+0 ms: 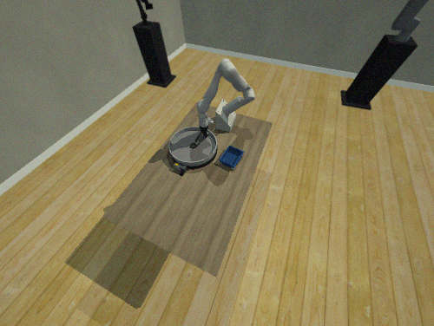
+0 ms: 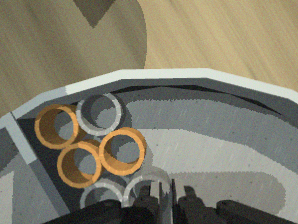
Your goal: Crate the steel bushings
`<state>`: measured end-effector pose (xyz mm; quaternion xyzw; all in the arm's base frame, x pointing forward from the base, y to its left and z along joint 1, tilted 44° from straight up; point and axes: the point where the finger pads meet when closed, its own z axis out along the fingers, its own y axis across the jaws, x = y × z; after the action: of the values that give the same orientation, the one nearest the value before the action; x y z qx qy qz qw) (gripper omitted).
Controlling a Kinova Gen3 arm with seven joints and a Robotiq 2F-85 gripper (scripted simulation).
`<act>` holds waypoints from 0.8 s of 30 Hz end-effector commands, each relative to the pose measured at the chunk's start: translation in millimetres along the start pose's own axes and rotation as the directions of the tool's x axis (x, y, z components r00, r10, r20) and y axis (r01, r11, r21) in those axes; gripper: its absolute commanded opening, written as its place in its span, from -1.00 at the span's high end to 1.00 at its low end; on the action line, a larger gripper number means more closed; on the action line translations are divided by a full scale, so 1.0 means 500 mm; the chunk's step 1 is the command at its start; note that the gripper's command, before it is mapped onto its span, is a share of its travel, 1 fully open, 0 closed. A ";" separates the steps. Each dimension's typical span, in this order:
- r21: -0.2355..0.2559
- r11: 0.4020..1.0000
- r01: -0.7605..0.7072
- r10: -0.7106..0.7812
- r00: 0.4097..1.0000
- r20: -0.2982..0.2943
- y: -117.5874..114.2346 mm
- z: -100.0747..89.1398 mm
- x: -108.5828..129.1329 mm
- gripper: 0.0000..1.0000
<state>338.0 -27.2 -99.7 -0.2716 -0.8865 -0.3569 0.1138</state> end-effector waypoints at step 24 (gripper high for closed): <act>0.000 1.000 0.000 0.000 1.000 0.002 0.000 -0.026 -0.001 1.00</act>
<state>337.4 -33.0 -92.7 -0.2712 -0.8862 -0.3576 0.1151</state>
